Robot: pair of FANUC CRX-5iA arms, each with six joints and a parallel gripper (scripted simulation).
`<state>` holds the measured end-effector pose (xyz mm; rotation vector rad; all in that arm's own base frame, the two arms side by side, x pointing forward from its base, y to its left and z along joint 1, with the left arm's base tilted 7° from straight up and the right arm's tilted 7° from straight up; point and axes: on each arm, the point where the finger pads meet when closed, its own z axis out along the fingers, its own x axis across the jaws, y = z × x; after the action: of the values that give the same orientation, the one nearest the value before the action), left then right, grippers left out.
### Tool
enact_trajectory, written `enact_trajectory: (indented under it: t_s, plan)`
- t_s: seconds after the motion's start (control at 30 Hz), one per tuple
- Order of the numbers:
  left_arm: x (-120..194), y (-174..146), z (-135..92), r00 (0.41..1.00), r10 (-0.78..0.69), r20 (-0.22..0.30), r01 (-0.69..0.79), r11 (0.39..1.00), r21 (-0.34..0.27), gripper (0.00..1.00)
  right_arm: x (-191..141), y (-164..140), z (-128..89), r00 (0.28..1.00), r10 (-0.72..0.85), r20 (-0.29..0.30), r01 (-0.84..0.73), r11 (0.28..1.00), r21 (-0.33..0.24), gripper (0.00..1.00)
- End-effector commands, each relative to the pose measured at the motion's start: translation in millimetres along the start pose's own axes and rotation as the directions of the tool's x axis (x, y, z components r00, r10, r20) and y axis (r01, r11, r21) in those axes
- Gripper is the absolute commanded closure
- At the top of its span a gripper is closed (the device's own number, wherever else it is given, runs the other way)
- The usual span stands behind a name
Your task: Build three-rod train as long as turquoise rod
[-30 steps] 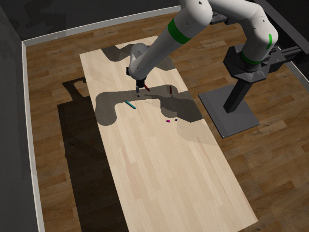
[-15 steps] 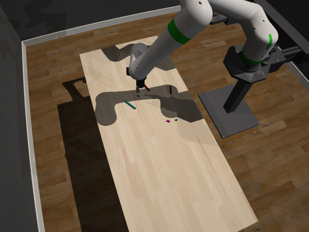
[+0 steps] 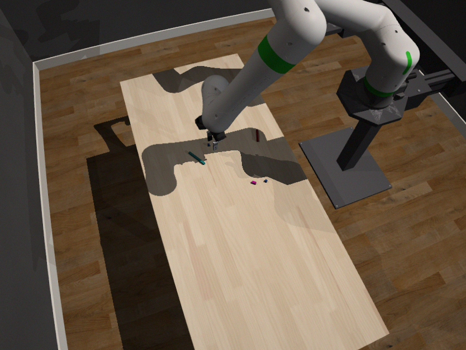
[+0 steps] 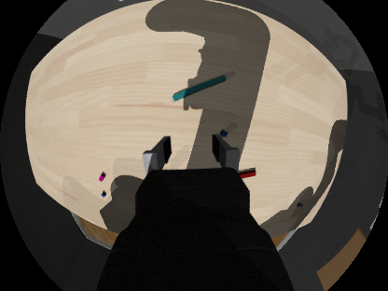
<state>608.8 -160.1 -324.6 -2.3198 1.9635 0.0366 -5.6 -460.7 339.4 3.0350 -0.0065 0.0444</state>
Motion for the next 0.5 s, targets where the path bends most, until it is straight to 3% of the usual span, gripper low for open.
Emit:
enact_trajectory:
  t_s: [0.0, 0.23, 0.47]
  plan:
    - [-17.9, -1.0, 0.6, 0.989, -0.147, 0.007, 0.147, 0.989, 0.012, 0.00, -0.2, 0.3, -1.0, 1.000, 0.000, 0.000, 0.000, 1.000, -0.002, 0.00]
    - [-50.0, 2.5, 3.7, 0.919, -0.394, 0.005, 0.394, 0.919, 0.014, 0.00, -0.2, 0.3, -1.0, 1.000, 0.000, 0.000, 0.000, 1.000, -0.002, 0.00]
    - [-82.1, 9.3, 6.6, 0.781, -0.624, 0.001, 0.624, 0.781, 0.015, 0.00, -0.2, 0.3, -1.0, 1.000, 0.000, 0.000, 0.000, 1.000, -0.002, 0.00]
